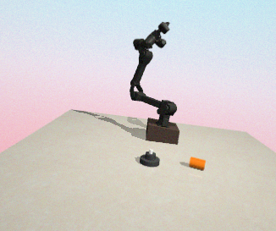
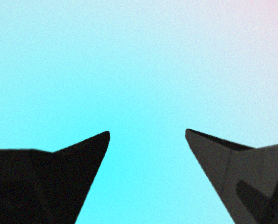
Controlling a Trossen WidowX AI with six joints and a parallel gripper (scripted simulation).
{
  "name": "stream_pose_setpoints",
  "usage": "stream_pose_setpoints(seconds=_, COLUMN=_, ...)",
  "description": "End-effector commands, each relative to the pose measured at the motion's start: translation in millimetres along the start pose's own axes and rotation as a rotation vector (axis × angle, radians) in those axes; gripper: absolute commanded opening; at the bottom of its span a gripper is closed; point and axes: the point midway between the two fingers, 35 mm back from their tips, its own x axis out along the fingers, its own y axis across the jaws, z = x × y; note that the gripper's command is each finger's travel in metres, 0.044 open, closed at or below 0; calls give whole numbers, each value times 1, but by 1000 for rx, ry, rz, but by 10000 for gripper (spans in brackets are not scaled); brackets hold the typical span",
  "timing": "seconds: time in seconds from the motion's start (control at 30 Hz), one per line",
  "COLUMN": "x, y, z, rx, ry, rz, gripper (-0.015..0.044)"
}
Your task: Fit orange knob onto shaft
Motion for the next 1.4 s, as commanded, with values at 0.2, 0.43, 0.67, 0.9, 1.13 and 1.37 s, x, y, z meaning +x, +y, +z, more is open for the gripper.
stream_pose_setpoints(seconds=0.2, x=24, y=101, z=23, rx=417, ry=21, rz=261, gripper=440)
stream_pose_setpoints(seconds=0.43, x=18, y=231, z=69, rx=1003, ry=136, rz=587, gripper=440)
stream_pose_setpoints(seconds=0.67, x=-30, y=355, z=135, rx=1555, ry=439, rz=953, gripper=440)
stream_pose_setpoints(seconds=0.9, x=-104, y=440, z=197, rx=2018, ry=1009, rz=1223, gripper=440)
stream_pose_setpoints(seconds=1.13, x=-191, y=489, z=257, rx=-2218, ry=-1770, rz=-1341, gripper=440)
stream_pose_setpoints(seconds=1.37, x=-290, y=506, z=313, rx=-1481, ry=-2017, rz=-880, gripper=440)
